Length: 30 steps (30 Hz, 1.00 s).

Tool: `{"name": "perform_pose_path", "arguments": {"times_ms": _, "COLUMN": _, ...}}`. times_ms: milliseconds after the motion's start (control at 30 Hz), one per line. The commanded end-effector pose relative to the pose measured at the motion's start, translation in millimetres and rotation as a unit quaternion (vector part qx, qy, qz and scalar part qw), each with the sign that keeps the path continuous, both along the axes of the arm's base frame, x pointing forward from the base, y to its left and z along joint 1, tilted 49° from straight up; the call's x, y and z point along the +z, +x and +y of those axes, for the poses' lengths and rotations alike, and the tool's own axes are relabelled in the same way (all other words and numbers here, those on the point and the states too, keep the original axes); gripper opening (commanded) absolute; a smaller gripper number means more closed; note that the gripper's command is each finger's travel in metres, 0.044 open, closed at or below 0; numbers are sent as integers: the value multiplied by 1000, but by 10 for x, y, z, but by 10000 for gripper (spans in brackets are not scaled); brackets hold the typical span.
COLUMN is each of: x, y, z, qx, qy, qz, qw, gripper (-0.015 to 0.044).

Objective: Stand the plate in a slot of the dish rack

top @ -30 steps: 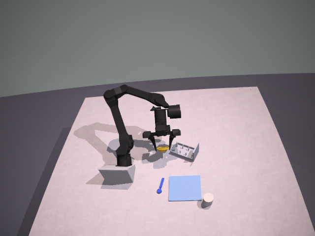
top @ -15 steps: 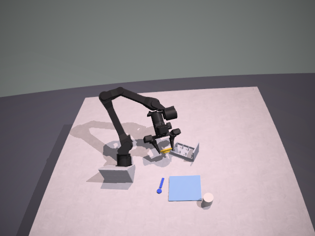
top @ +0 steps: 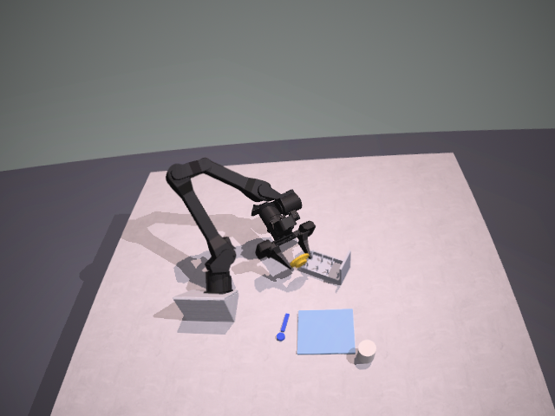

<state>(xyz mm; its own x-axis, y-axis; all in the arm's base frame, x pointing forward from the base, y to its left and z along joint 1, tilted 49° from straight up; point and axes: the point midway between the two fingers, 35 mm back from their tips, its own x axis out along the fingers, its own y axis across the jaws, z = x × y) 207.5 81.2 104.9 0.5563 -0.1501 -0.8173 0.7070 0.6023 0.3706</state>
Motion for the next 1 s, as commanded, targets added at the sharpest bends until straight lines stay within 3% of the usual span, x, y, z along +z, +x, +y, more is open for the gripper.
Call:
{"name": "perform_pose_path", "arguments": {"times_ms": 0, "x": 43, "y": 14, "z": 21, "qx": 6, "qy": -9, "qz": -41, "qw": 999, "gripper": 0}}
{"name": "perform_pose_path", "arguments": {"times_ms": 967, "x": 435, "y": -107, "z": 236, "qx": 32, "qy": -9, "qz": -313, "qw": 949, "gripper": 0}}
